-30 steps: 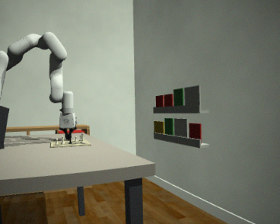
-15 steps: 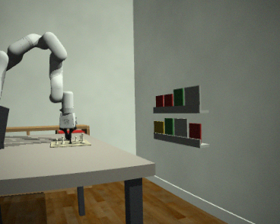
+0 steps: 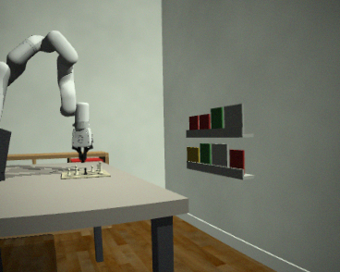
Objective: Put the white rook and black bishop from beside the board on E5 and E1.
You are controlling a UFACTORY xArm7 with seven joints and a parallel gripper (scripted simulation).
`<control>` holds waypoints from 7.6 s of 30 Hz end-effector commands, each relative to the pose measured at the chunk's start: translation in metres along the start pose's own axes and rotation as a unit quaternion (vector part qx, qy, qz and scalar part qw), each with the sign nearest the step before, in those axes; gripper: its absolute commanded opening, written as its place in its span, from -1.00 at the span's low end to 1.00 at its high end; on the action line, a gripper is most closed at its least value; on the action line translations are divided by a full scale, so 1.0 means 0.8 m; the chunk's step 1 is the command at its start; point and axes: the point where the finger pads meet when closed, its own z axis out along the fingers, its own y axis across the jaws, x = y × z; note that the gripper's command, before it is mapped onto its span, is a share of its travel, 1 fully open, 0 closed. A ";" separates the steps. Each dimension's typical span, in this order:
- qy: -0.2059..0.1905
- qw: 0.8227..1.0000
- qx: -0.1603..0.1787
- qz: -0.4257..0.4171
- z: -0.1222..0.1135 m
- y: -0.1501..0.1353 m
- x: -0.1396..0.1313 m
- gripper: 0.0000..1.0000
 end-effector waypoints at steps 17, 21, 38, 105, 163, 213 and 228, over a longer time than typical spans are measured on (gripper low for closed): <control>0.001 1.000 -0.002 0.000 -0.069 0.002 0.001 -1.00; 0.000 1.000 -0.001 -0.029 -0.068 0.034 -0.025 -1.00; 0.000 0.988 0.000 -0.152 -0.073 0.162 -0.176 -1.00; 0.001 0.984 -0.002 -0.179 0.043 0.185 -0.217 -1.00; 0.001 0.984 -0.002 -0.179 0.043 0.186 -0.218 -1.00; 0.001 0.984 -0.002 -0.179 0.048 0.186 -0.218 -1.00; 0.001 0.984 -0.002 -0.179 0.048 0.186 -0.218 -1.00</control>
